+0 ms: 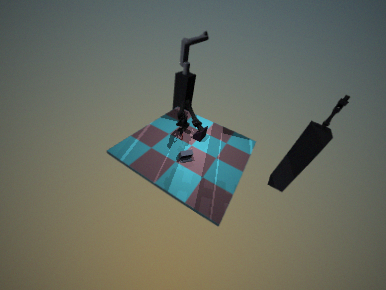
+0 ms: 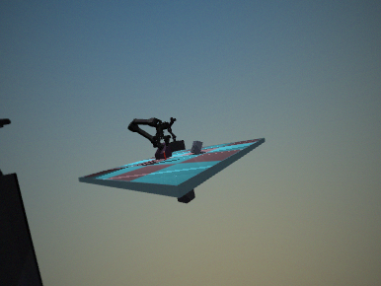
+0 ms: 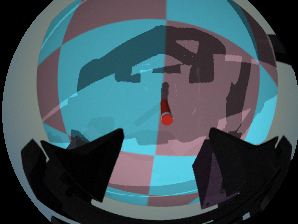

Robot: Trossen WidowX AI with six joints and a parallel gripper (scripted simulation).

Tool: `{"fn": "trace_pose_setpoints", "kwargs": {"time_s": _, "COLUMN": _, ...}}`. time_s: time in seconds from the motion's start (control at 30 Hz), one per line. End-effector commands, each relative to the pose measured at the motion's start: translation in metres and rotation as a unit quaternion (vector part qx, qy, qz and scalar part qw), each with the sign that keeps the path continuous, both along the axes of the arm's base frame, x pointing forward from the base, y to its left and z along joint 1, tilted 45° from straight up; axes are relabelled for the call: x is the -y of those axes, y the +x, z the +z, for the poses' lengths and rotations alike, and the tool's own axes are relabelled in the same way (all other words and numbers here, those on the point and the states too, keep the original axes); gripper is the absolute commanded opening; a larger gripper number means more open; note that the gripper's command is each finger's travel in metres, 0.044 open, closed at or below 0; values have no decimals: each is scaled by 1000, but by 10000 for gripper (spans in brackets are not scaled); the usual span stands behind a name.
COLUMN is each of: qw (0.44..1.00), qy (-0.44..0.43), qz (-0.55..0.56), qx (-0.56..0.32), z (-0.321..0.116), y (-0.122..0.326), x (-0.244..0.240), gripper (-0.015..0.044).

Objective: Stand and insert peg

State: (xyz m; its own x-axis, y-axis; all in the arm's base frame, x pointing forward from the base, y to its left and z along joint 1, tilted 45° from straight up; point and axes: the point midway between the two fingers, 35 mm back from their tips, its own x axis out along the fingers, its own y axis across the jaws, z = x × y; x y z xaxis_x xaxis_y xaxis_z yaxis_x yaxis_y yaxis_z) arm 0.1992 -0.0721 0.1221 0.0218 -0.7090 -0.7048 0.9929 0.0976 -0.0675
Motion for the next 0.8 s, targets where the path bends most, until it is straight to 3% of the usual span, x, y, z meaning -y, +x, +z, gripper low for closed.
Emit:
{"fn": "trace_pose_setpoints", "kwargs": {"time_s": 0.0, "qw": 998, "qy": 0, "qz": -41, "qx": 42, "z": -1, "y": 0, "x": 1, "gripper": 440}}
{"fn": "trace_pose_setpoints", "kwargs": {"time_s": 0.77, "qw": 938, "qy": 6, "qz": -244, "qx": 247, "z": -3, "y": 0, "x": 4, "gripper": 440}}
